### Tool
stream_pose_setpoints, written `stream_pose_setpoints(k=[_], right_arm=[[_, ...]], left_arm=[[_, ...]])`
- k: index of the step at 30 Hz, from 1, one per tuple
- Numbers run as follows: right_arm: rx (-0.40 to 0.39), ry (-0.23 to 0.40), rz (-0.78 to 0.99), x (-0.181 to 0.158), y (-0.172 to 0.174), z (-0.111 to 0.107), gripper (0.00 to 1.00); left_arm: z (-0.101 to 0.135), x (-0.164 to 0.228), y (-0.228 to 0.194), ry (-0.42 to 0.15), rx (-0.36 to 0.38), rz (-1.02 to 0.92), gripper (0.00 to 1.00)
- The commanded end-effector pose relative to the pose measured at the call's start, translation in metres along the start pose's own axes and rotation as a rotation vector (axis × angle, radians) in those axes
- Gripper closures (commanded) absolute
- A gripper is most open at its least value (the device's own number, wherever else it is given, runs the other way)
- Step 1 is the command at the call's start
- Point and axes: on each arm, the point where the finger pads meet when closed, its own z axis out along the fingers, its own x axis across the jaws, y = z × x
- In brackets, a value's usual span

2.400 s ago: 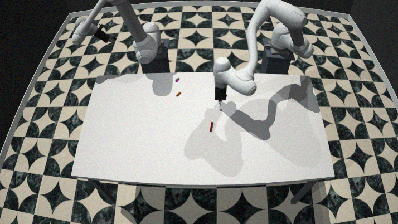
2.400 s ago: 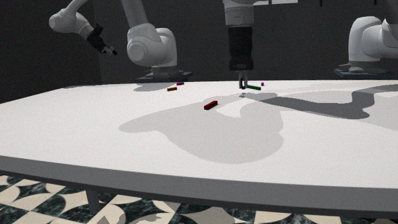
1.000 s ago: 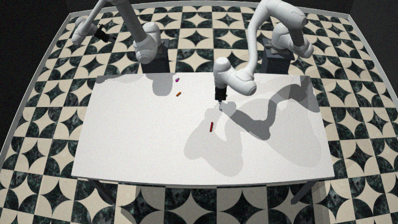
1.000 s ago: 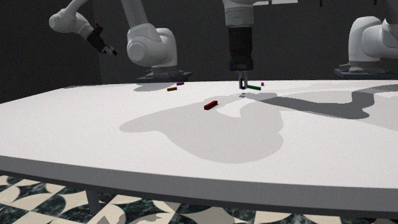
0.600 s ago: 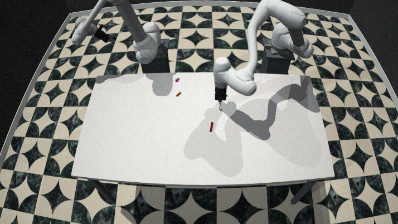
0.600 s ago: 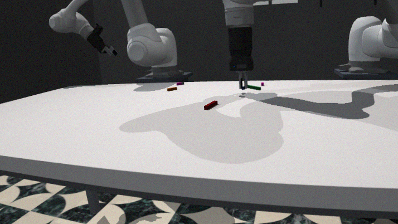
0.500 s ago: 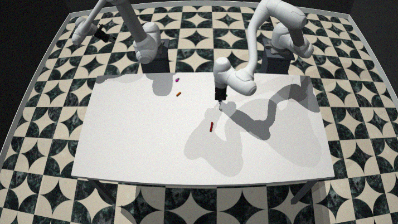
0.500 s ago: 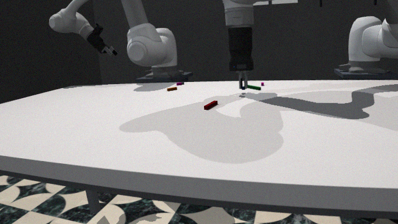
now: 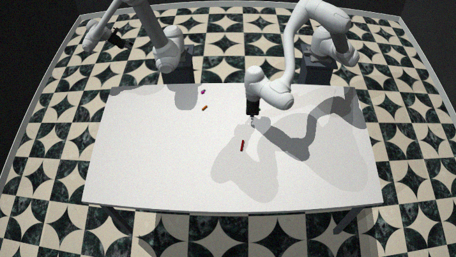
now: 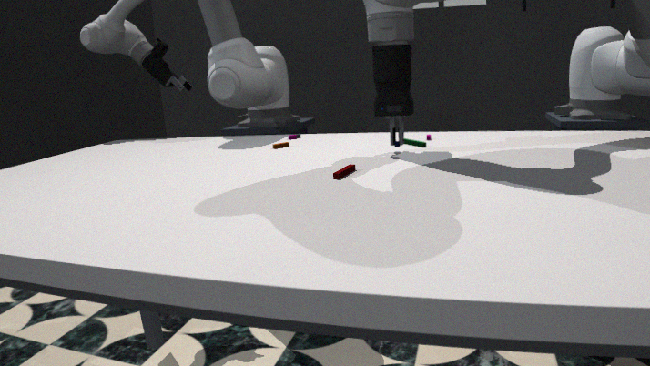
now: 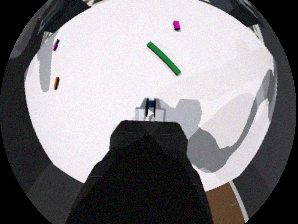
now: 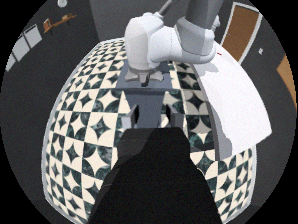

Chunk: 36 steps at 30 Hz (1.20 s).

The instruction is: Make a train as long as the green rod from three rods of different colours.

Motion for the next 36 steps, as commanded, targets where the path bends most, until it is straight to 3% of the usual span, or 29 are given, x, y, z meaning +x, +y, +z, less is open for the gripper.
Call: stream_pose_setpoints(k=[1, 36], right_arm=[[0.016, -0.005, 0.004, -0.003, -0.003, 0.002, 0.0], [0.016, -0.005, 0.004, -0.003, -0.003, 0.002, 0.0]], left_arm=[[-0.001, -0.001, 0.004, -0.004, -0.003, -0.001, 0.76], [0.014, 0.001, 0.002, -0.002, 0.0, -0.001, 0.76]])
